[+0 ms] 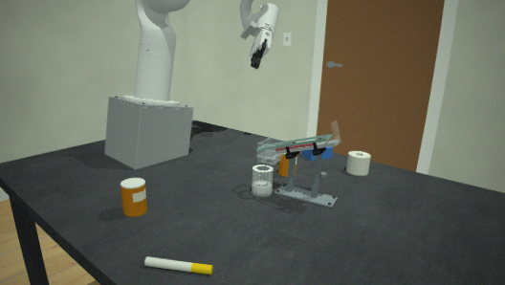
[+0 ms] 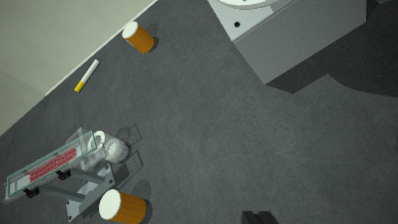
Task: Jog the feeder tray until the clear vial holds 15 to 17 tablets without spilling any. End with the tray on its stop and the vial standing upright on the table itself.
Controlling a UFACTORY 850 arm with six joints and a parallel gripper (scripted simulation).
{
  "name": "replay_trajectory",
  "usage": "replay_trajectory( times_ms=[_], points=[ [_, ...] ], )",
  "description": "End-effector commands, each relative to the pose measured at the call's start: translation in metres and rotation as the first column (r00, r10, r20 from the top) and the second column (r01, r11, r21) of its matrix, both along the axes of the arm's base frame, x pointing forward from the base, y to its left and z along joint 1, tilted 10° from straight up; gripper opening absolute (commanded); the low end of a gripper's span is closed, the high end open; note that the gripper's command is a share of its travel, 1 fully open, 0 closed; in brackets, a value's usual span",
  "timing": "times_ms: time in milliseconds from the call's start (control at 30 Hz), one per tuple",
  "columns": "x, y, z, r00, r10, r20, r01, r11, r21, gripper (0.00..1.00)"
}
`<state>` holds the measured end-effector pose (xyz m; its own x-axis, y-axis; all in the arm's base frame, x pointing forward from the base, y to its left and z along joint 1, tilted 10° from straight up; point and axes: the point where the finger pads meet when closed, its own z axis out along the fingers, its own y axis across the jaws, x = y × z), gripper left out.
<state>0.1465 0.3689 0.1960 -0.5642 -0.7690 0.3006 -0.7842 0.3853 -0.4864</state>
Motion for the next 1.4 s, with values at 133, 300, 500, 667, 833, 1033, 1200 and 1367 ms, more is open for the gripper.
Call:
replay_trajectory(
  times_ms=[133,300,500,667,833,1033,1200,1367],
  points=[
    [0.077,-0.038,-0.035,0.910,-0.391,-0.139,0.390,0.920,-0.034,0.00],
    [0.095,-0.049,-0.043,0.848,-0.499,-0.177,0.500,0.865,-0.044,0.00],
    [0.130,-0.075,-0.060,0.705,-0.667,-0.239,0.676,0.735,-0.058,0.00],
    [0.165,-0.102,-0.077,0.546,-0.785,-0.291,0.807,0.587,-0.068,0.00],
    [0.182,-0.117,-0.085,0.451,-0.834,-0.319,0.865,0.496,-0.075,0.00],
    [0.221,-0.156,-0.103,0.200,-0.902,-0.383,0.963,0.253,-0.095,0.00],
    [0.251,-0.192,-0.118,0.002,-0.905,-0.426,0.993,0.052,-0.105,0.00],
    [0.270,-0.218,-0.128,-0.116,-0.884,-0.452,0.991,-0.072,-0.115,0.00]
  ],
)
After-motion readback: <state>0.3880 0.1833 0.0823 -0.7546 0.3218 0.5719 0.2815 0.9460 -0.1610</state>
